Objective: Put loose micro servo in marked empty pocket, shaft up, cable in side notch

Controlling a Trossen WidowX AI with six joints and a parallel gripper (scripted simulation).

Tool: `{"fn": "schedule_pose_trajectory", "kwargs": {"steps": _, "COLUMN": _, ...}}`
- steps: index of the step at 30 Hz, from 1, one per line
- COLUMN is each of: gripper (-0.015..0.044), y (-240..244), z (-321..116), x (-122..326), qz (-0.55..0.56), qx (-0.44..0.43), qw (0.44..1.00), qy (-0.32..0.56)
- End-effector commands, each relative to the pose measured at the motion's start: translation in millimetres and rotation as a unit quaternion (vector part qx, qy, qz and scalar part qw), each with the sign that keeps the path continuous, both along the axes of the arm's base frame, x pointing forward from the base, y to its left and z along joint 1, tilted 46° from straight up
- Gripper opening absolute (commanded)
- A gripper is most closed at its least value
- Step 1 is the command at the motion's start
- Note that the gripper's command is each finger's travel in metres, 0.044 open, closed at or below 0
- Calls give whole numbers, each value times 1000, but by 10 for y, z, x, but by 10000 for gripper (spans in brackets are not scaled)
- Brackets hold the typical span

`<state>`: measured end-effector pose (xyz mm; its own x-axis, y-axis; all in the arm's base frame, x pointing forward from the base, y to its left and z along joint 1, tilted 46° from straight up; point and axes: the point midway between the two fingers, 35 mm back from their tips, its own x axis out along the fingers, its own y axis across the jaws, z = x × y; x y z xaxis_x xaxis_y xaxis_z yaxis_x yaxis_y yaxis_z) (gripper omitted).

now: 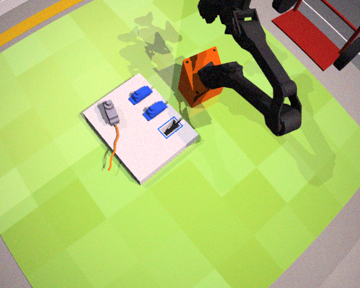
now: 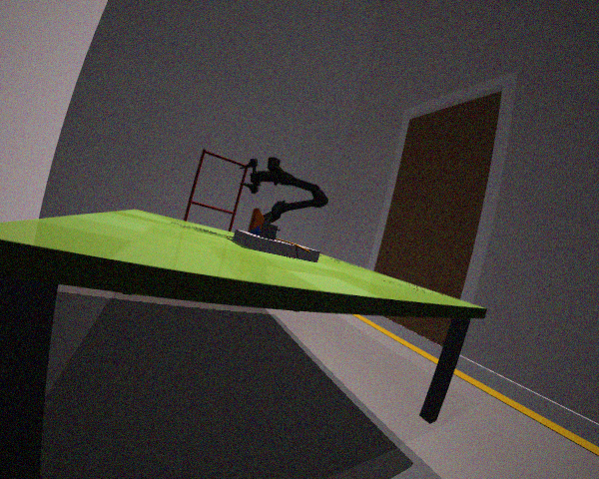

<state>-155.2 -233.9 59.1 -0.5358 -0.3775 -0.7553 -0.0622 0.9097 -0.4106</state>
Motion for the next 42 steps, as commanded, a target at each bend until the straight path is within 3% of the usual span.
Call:
{"fn": "schedule_pose_trajectory", "kwargs": {"steps": 1, "gripper": 426, "y": -6, "z": -2, "x": 7, "qz": 0, "qx": -1, "qw": 1000, "qy": -2}}
{"fn": "schedule_pose_trajectory", "kwargs": {"steps": 21, "gripper": 440, "y": -490, "z": -156, "x": 913, "qz": -53, "qx": -35, "qw": 976, "qy": -208}}
{"fn": "schedule_pose_trajectory", "kwargs": {"steps": 42, "gripper": 440, "y": -614, "z": -306, "x": 2082, "qz": -187, "qx": 32, "qw": 904, "qy": -383}}
